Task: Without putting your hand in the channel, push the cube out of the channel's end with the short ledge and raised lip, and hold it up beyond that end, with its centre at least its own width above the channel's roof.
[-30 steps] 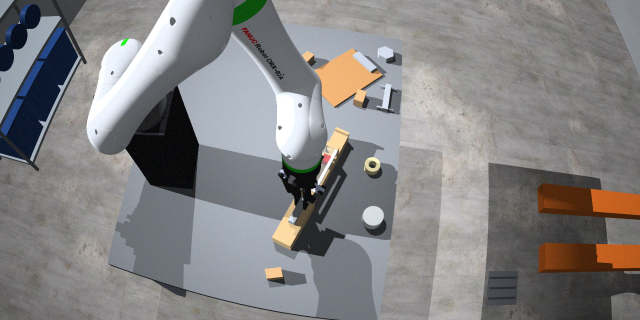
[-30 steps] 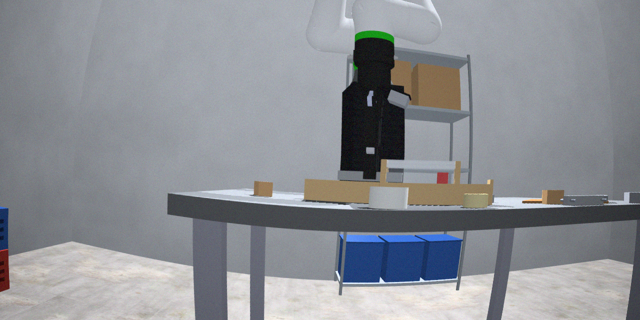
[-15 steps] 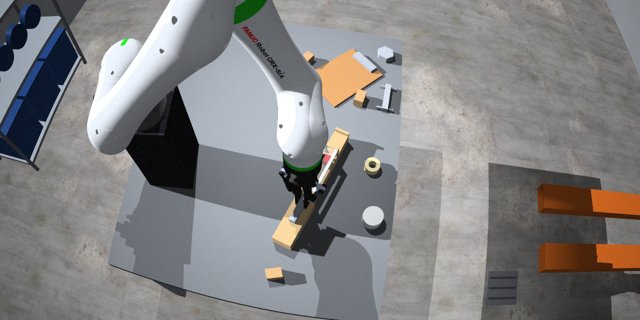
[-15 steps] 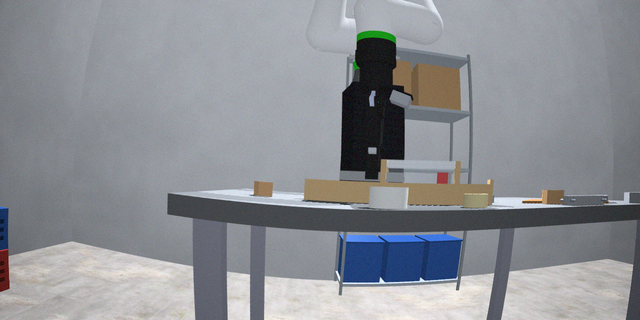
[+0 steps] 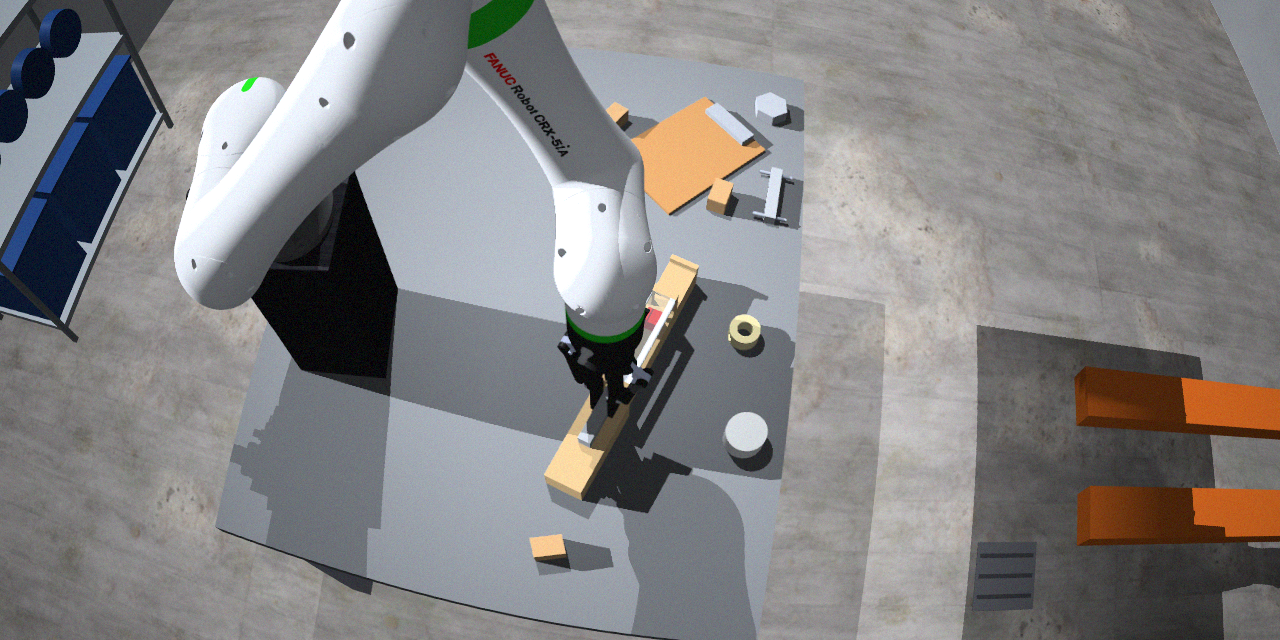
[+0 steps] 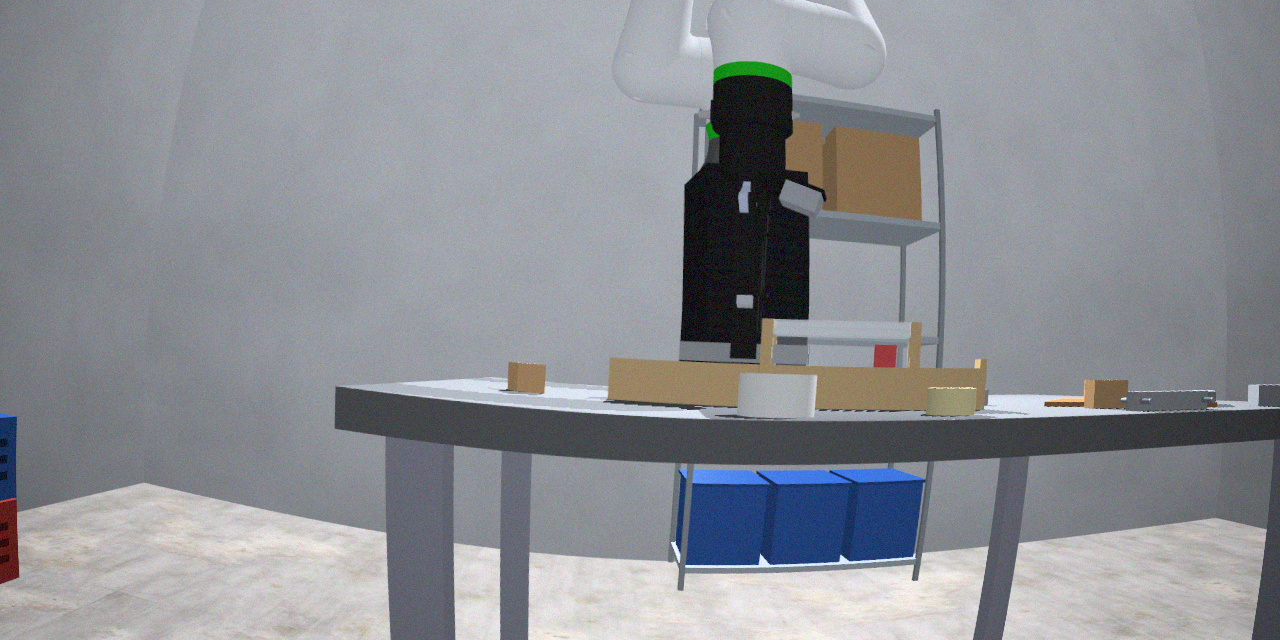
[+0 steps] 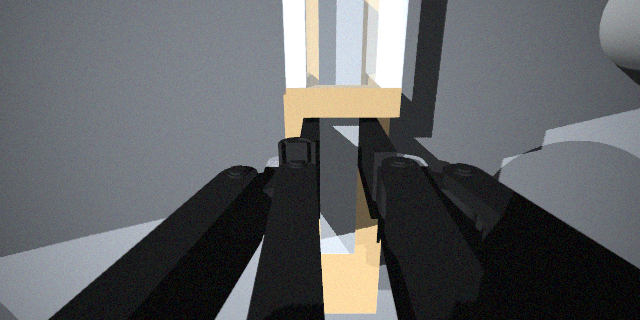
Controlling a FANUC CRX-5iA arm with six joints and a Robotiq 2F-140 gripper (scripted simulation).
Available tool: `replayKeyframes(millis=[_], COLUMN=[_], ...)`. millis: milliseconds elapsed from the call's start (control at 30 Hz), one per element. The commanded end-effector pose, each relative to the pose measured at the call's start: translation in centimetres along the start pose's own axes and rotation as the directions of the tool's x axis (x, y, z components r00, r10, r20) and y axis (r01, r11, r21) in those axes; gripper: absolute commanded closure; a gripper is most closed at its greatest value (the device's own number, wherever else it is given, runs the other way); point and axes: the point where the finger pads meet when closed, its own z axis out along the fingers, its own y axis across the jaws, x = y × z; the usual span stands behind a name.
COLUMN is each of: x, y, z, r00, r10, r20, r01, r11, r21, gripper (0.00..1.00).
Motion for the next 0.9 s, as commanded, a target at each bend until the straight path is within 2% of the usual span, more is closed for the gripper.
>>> replayKeyframes(millis=[0, 333, 367, 867], x=[0.02, 0.02, 0.02, 0.02], y=[0.08, 0.08, 0.08, 0.08], z=[-0.06, -0.06, -0.06, -0.06], r00=[1.000, 1.000, 1.000, 1.000], r10=[0.000, 0.000, 0.000, 0.000], r20=[0.000, 0.000, 0.000, 0.000], r01=[0.000, 0.000, 0.000, 0.000], r11=[1.000, 1.000, 1.000, 1.000], r21=[-0.001, -0.001, -0.001, -0.001], gripper=[0.90, 0.90, 0.70, 0.70])
